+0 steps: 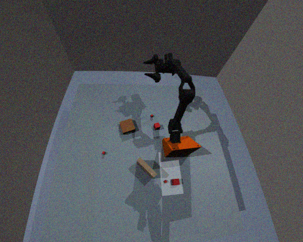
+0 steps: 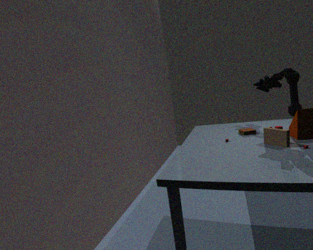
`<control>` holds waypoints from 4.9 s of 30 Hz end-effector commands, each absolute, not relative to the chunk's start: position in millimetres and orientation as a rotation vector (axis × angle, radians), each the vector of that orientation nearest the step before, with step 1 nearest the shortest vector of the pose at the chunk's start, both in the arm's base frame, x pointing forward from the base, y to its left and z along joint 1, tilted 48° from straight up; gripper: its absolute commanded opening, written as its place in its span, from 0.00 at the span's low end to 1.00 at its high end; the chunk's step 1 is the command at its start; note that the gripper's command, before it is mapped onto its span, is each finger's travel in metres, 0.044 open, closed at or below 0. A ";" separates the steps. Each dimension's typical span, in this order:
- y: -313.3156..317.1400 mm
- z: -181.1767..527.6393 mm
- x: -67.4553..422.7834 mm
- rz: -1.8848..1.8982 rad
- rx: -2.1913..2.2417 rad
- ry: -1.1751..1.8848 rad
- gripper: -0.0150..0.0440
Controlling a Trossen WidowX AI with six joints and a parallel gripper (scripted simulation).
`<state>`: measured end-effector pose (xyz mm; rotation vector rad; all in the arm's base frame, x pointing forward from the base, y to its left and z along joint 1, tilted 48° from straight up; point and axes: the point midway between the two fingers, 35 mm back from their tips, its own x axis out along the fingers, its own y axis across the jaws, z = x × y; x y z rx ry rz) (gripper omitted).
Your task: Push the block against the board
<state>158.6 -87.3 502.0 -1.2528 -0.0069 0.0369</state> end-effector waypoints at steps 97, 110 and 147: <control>109.6 -2.0 259.9 0.230 -0.469 1.825 0.25; 123.3 -36.5 213.9 0.017 -0.866 1.827 0.25; 98.2 -92.0 205.6 -0.130 -1.140 1.696 0.25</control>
